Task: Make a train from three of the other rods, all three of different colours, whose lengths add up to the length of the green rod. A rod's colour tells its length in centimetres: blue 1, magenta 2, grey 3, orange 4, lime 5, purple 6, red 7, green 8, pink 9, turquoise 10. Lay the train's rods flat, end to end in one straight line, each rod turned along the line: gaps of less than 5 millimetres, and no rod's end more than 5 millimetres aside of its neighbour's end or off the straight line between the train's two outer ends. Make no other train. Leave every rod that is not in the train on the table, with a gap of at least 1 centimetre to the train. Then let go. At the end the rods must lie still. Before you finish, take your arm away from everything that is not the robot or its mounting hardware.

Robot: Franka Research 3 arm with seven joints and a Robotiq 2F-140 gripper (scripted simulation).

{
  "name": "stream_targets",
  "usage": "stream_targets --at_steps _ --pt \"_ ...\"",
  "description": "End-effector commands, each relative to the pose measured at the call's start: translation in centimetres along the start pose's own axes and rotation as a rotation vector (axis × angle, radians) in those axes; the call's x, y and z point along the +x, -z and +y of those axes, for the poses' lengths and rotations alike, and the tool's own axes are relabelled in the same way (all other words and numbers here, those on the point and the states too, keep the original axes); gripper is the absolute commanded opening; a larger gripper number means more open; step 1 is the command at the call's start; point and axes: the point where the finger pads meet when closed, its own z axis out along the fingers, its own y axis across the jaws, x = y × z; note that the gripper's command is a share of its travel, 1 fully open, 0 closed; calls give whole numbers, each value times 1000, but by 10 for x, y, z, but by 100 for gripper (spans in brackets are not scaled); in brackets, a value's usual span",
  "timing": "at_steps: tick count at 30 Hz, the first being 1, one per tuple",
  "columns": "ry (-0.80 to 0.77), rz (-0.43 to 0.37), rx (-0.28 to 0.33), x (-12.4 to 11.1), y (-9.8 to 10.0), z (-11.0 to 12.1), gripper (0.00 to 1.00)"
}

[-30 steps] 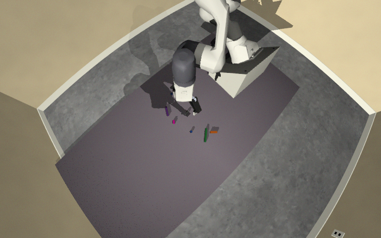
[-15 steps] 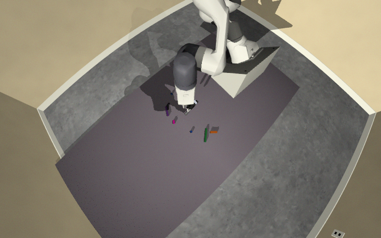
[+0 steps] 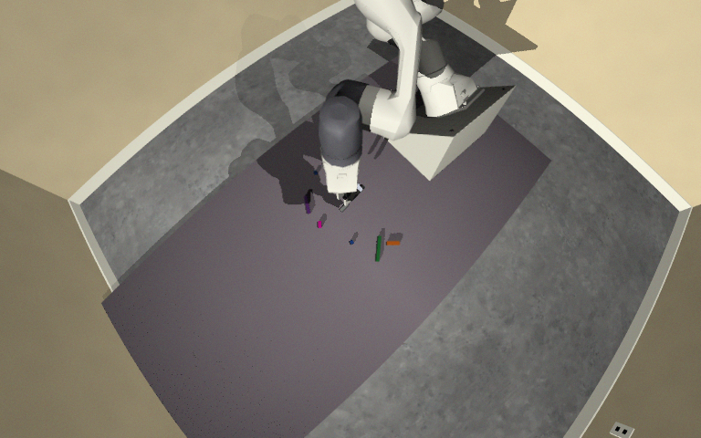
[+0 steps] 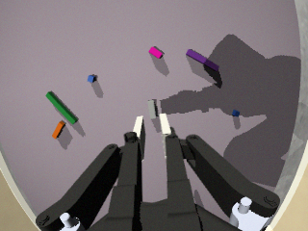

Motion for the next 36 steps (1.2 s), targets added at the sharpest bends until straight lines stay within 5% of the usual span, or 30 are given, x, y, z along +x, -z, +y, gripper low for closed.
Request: stream_targets --at_steps 1,36 --pt "9 4 1 1 1 -1 15" --pt "8 5 -1 3 -22 -1 15"
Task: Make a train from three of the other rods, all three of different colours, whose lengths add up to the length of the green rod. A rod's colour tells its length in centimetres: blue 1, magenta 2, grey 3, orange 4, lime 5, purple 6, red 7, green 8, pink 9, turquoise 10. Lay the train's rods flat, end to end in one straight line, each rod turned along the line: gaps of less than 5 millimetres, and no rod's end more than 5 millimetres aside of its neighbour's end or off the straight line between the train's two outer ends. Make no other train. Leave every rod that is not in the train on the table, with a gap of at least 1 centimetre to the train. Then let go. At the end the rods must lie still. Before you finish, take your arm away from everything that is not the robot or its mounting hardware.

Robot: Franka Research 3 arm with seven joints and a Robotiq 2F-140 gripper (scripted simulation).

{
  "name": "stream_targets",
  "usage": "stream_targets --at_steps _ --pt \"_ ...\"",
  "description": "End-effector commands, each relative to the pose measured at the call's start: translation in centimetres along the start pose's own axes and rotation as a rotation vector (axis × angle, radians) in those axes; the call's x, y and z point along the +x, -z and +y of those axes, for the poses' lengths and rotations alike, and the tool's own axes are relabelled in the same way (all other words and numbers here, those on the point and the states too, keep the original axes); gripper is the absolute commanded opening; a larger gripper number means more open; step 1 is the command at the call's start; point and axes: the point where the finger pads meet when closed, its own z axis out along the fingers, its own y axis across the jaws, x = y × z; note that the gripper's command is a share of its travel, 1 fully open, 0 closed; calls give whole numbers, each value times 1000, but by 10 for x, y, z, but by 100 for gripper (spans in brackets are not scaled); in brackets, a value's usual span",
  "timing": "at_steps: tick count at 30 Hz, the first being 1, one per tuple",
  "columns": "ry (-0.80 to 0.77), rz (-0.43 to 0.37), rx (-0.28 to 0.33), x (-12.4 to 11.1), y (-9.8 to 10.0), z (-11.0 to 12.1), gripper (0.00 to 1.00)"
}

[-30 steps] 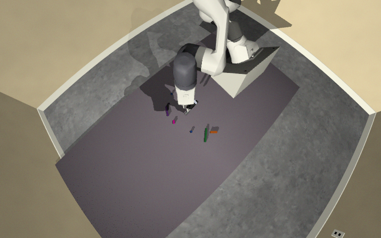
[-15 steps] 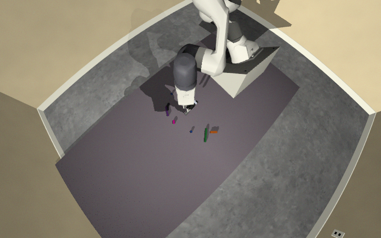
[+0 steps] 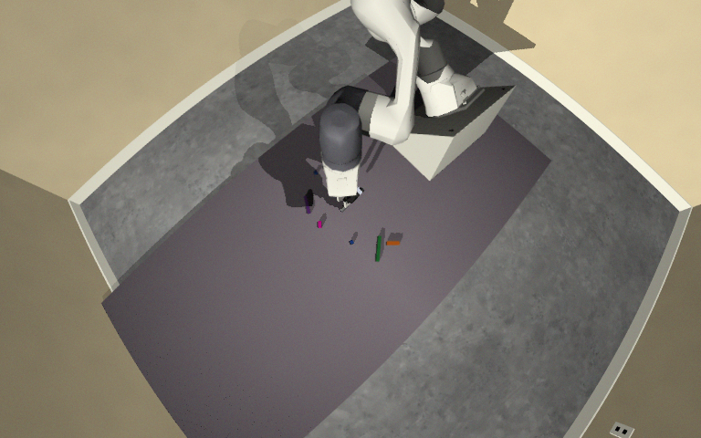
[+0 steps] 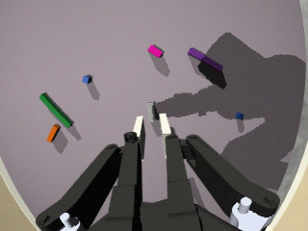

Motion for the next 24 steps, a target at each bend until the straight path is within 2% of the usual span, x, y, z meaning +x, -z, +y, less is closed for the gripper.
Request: stream_targets --at_steps 1,24 --pt "7 8 3 3 -5 -2 15" --pt "7 8 3 4 -30 -1 15"
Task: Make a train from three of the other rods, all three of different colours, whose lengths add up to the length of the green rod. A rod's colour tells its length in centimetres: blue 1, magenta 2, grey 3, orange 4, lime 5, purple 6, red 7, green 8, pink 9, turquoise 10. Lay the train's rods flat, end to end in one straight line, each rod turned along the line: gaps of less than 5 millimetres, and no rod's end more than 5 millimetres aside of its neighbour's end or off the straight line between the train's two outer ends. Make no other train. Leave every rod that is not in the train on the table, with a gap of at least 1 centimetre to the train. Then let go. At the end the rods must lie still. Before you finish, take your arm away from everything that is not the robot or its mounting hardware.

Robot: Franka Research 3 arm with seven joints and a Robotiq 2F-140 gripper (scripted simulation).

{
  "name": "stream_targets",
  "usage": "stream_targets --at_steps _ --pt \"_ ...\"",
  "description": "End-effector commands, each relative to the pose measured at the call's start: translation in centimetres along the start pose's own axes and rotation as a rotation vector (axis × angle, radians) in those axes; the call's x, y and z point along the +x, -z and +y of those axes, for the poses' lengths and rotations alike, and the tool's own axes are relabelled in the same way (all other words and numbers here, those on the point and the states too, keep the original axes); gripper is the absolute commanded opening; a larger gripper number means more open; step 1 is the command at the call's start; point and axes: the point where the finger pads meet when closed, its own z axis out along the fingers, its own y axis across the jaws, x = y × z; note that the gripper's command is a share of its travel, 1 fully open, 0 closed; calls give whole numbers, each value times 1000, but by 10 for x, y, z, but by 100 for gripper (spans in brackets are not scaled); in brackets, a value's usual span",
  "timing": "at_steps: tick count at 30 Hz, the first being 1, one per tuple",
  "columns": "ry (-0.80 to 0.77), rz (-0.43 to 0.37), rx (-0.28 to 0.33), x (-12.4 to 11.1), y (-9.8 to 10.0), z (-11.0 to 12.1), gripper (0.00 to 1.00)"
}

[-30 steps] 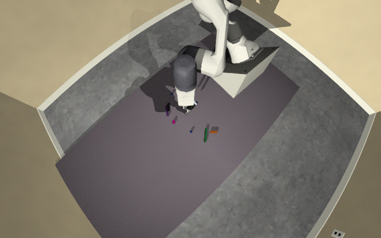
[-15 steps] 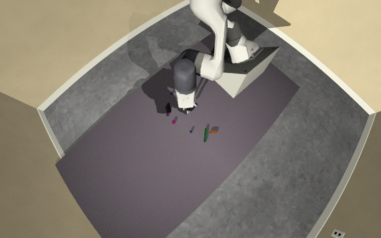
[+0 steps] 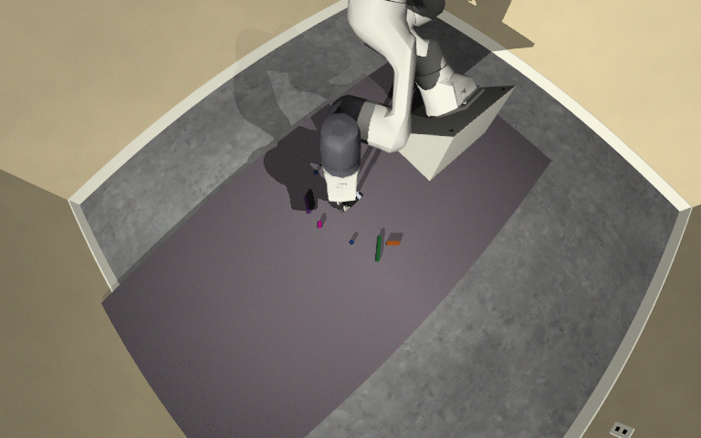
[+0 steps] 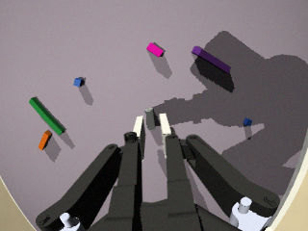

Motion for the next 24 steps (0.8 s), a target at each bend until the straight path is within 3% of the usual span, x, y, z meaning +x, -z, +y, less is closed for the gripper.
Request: stream_targets --at_steps 1,24 --pt "8 9 3 3 0 -2 15" --pt "8 9 3 3 -3 -2 15"
